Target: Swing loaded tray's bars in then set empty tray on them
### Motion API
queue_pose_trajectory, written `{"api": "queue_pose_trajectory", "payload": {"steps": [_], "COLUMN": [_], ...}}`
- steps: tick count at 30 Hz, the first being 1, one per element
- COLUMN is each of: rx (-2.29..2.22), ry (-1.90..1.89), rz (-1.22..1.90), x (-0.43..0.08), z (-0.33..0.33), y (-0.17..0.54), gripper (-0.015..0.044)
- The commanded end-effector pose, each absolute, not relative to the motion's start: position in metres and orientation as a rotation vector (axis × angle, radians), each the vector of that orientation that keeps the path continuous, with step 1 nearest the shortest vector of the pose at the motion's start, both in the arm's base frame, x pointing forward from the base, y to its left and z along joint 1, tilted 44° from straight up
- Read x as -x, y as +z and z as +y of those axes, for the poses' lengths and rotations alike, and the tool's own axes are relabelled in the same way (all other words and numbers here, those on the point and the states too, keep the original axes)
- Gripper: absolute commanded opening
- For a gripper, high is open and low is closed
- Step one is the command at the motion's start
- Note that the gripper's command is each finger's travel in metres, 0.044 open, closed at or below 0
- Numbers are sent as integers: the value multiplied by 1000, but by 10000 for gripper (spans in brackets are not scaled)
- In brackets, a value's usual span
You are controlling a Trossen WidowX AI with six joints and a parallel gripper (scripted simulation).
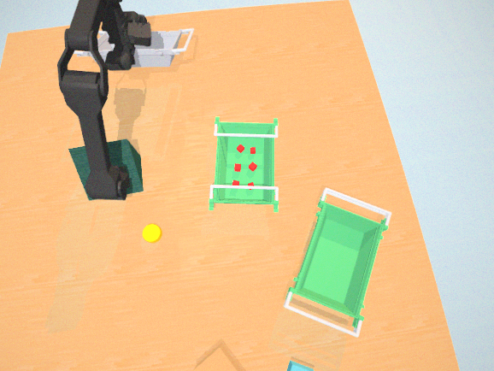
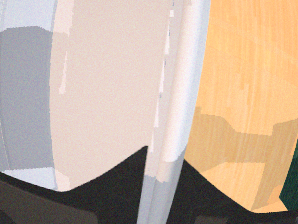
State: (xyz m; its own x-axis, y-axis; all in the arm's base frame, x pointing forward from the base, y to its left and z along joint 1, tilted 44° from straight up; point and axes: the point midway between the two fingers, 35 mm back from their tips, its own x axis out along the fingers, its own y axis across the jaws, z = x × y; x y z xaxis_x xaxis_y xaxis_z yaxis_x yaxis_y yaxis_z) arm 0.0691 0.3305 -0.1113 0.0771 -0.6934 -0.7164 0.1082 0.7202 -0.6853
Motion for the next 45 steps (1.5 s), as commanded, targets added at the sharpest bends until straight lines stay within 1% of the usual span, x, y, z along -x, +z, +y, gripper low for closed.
{"api": "queue_pose_trajectory", "payload": {"steps": [1,31,45], "rx": [501,499,306], "ry": [-627,-628,-723], "rz": [1380,1379,1307], "x": [-69,-69,-117], "z": [346,346,342], "y": [-102,-101,-65], "gripper": [0,0,0]}}
